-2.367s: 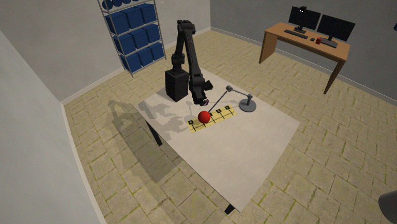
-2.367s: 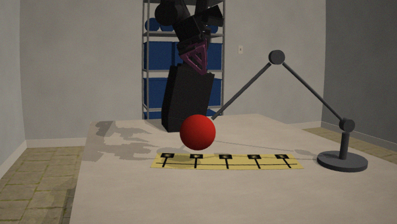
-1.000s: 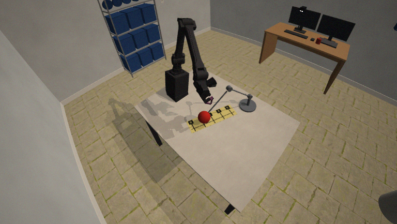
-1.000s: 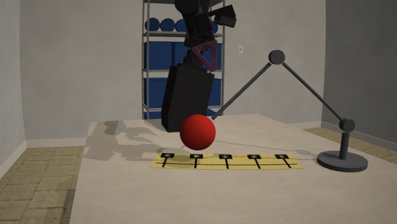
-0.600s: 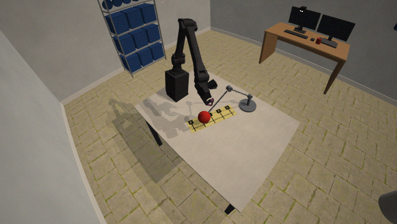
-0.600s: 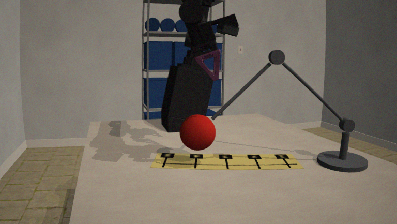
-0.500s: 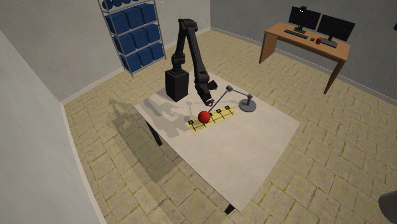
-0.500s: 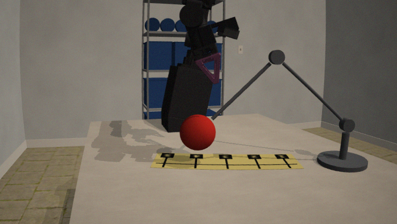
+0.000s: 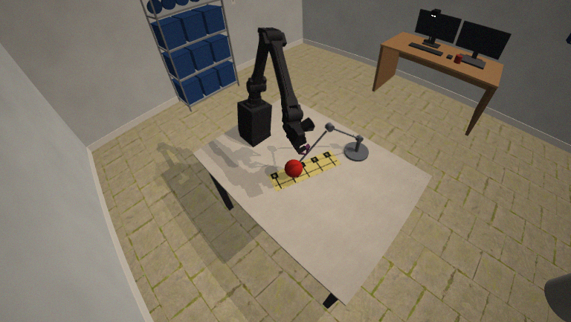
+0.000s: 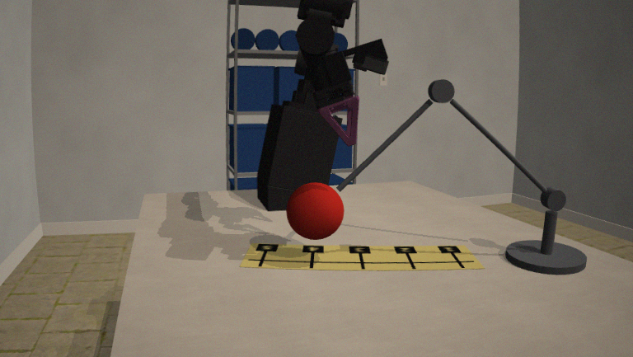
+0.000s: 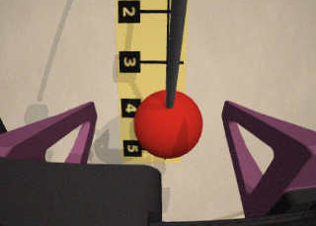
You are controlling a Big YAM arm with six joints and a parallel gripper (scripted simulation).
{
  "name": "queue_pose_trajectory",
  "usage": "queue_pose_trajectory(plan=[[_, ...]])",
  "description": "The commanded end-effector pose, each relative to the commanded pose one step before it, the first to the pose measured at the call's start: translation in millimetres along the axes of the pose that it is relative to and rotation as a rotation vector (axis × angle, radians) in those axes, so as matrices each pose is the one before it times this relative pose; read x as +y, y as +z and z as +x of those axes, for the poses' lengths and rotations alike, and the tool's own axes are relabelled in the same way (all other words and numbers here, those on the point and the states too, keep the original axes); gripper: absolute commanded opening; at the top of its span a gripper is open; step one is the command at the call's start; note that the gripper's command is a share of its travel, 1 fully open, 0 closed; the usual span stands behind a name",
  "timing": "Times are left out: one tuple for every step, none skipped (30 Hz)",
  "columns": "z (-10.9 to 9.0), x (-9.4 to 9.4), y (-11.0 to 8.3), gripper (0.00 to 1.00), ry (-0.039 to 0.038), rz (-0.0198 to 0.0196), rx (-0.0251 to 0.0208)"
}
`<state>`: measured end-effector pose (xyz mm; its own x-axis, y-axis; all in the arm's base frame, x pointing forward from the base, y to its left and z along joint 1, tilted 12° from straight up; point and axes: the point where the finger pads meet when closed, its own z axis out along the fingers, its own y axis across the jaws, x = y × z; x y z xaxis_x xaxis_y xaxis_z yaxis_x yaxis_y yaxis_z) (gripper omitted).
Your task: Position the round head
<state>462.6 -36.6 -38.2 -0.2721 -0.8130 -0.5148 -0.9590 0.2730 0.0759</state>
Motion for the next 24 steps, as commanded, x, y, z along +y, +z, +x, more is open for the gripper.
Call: queue_pose_trajectory(plan=[[-1.45,-6.05,8.36,1.0,0.0038,0.00958,-0.0004],[-0.17,-0.11,1.83,1.0,-0.00073,0.00101,0.0002],[-0.17,-0.11,1.83,1.0,-0.00073,0.00101,0.0002],[-0.17,-0.11,1.83,1.0,-0.00073,0.00101,0.0002],[-0.17,-0.11,1.83,1.0,-0.00073,0.00101,0.0002],[-0.17,-0.1,1.83,1.0,-0.00073,0.00101,0.0002],[-0.17,-0.1,1.83,1.0,-0.00073,0.00101,0.0002],[-0.17,-0.1,1.83,1.0,-0.00073,0.00101,0.0002],[-0.17,-0.1,1.83,1.0,-0.00073,0.00101,0.0002],[-0.17,-0.1,1.83,1.0,-0.00073,0.00101,0.0002],[-0.17,-0.1,1.83,1.0,-0.00073,0.00101,0.0002],[-0.17,-0.09,1.83,1.0,-0.00073,0.00101,0.0002],[-0.17,-0.09,1.83,1.0,-0.00073,0.00101,0.0002],[-0.17,-0.09,1.83,1.0,-0.00073,0.00101,0.0002],[-0.17,-0.09,1.83,1.0,-0.00073,0.00101,0.0002],[0.0,0.0,0.0,1.0,0.0,0.0,0.0],[0.0,0.0,0.0,1.0,0.0,0.0,0.0],[-0.02,-0.27,1.42,1.0,0.00112,-0.00026,-0.00023],[-0.02,-0.27,1.42,1.0,0.00112,-0.00026,-0.00023],[-0.02,-0.27,1.42,1.0,0.00112,-0.00026,-0.00023],[-0.02,-0.27,1.42,1.0,0.00112,-0.00026,-0.00023],[-0.02,-0.27,1.42,1.0,0.00112,-0.00026,-0.00023],[-0.02,-0.27,1.42,1.0,0.00112,-0.00026,-0.00023],[-0.02,-0.27,1.42,1.0,0.00112,-0.00026,-0.00023]])
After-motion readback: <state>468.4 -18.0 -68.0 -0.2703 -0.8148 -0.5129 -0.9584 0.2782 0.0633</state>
